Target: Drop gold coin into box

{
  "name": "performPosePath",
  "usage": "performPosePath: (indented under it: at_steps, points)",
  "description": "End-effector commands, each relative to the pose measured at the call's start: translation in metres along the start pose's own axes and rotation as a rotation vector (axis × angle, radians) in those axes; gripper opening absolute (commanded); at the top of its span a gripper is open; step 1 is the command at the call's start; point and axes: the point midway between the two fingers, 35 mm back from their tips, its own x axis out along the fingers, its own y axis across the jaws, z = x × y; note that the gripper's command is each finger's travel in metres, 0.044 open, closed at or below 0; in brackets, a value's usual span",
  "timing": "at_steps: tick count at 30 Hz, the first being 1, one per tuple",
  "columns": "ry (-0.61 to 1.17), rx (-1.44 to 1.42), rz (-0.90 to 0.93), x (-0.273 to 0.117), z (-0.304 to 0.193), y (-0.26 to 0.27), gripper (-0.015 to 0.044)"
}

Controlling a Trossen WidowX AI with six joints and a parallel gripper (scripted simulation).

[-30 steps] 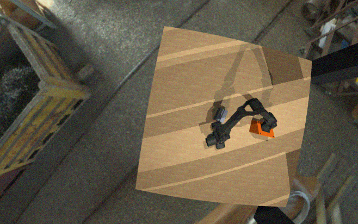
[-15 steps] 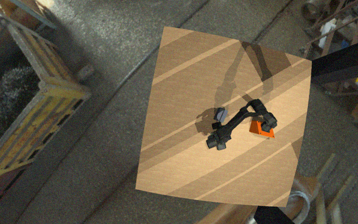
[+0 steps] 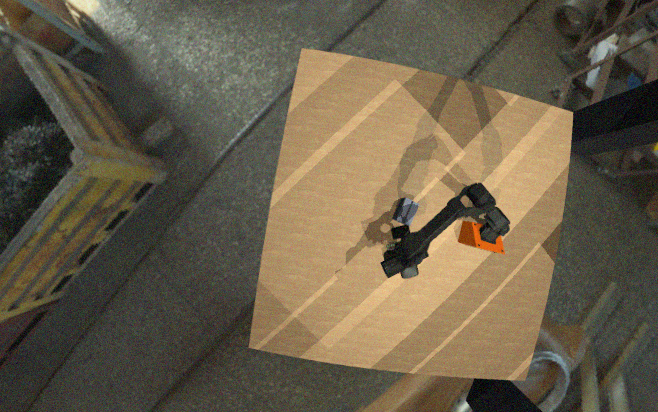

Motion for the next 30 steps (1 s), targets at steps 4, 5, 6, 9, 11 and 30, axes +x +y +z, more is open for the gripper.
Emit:
performPosePath:
  at_steps: [4, 5, 6, 9, 11, 30]
  points:
    - [-0.011, 0.011, 0.006, -0.023, 0.0, -0.001, 0.0]
    - [-0.011, 0.011, 0.006, -0.025, 0.0, -0.001, 0.0]
    - [-0.011, 0.011, 0.006, -0.028, -0.001, -0.001, 0.0]
    - [-0.011, 0.011, 0.006, -0.029, -0.001, -0.001, 0.0]
    - [-0.011, -0.011, 0.006, -0.029, -0.001, -0.001, 0.0]
    - [-0.012, -0.654, 0.002, -0.03, 0.004, -0.001, 0.0]
